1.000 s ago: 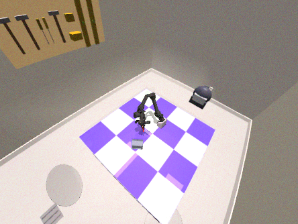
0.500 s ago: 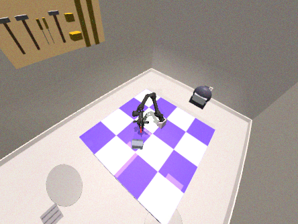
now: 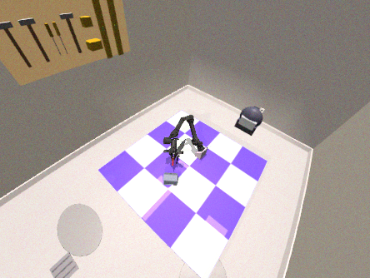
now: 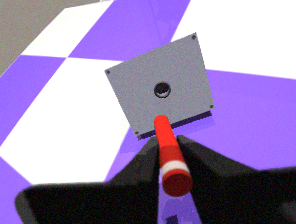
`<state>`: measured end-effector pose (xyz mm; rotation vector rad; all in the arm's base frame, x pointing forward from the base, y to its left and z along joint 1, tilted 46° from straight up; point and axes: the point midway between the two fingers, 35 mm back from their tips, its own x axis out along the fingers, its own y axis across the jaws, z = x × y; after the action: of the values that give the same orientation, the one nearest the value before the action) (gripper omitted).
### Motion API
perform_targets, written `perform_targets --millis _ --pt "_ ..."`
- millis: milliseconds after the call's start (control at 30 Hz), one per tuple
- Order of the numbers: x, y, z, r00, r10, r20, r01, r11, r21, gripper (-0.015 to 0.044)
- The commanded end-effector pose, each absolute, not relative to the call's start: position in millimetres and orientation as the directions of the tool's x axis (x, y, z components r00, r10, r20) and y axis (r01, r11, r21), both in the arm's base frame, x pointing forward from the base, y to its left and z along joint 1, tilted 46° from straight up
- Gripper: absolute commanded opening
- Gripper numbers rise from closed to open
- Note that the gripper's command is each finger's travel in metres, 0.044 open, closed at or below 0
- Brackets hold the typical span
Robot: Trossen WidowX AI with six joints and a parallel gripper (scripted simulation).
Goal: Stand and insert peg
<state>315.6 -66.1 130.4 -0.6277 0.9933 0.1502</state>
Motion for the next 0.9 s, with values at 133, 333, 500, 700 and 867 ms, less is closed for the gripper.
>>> perform_targets --millis 133,333,500,700,867 --pt "326 -68 122 0.563 -0.15 -0.812 -0.405 0.807 -0.43 0.0" --pt "333 -69 117 0.573 -0.146 -0.806 -0.407 0.803 -0.435 0.0" --pt "339 -71 112 0.581 -0.144 -0.801 -0.408 0.8 -0.44 0.0" --pt "345 -72 107 0.591 -0.14 -0.794 -0.41 0.796 -0.446 0.0" --pt "350 -74 102 0.599 -0.138 -0.789 -0.412 0.792 -0.451 0.0"
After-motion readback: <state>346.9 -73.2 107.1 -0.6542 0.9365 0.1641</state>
